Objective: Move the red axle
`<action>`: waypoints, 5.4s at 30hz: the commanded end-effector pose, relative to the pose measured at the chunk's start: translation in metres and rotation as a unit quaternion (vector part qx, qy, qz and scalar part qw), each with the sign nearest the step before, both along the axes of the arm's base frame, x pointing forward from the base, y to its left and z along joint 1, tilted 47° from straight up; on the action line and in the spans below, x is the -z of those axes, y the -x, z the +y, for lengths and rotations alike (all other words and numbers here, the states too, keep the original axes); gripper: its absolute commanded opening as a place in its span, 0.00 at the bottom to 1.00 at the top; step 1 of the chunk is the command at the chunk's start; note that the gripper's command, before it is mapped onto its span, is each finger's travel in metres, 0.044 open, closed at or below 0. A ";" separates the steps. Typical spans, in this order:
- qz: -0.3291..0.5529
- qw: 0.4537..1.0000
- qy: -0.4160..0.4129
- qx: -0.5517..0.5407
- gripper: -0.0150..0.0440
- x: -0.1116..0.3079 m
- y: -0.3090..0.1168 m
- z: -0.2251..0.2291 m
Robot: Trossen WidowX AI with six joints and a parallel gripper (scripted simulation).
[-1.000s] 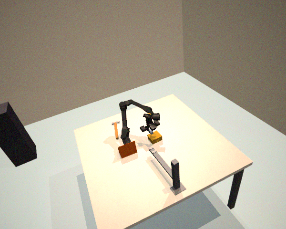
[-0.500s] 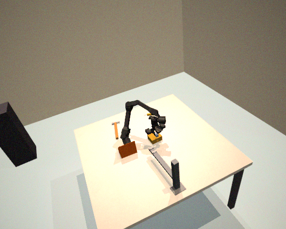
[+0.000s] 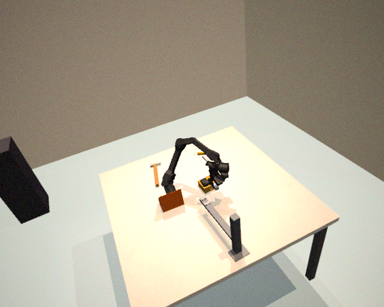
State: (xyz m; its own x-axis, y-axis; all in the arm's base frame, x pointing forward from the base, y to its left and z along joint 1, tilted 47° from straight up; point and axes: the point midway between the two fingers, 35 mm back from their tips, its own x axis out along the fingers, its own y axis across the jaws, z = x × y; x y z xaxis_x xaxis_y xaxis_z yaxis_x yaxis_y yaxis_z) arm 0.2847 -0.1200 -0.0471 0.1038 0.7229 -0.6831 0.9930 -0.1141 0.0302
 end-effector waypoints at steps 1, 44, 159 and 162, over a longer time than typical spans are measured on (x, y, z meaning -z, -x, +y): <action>-0.001 1.000 0.002 -0.003 0.25 0.005 -0.001 -0.002; -0.001 1.000 0.000 -0.003 0.25 0.051 -0.008 0.048; -0.001 1.000 0.002 -0.003 0.25 0.011 -0.006 -0.009; -0.001 1.000 0.002 -0.003 0.25 0.007 -0.015 -0.007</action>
State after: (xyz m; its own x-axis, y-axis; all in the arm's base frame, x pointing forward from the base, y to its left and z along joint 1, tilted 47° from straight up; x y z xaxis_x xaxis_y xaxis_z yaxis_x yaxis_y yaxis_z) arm 0.2915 -0.1287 -0.0583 0.1033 0.7218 -0.6843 0.9932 -0.1123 0.0314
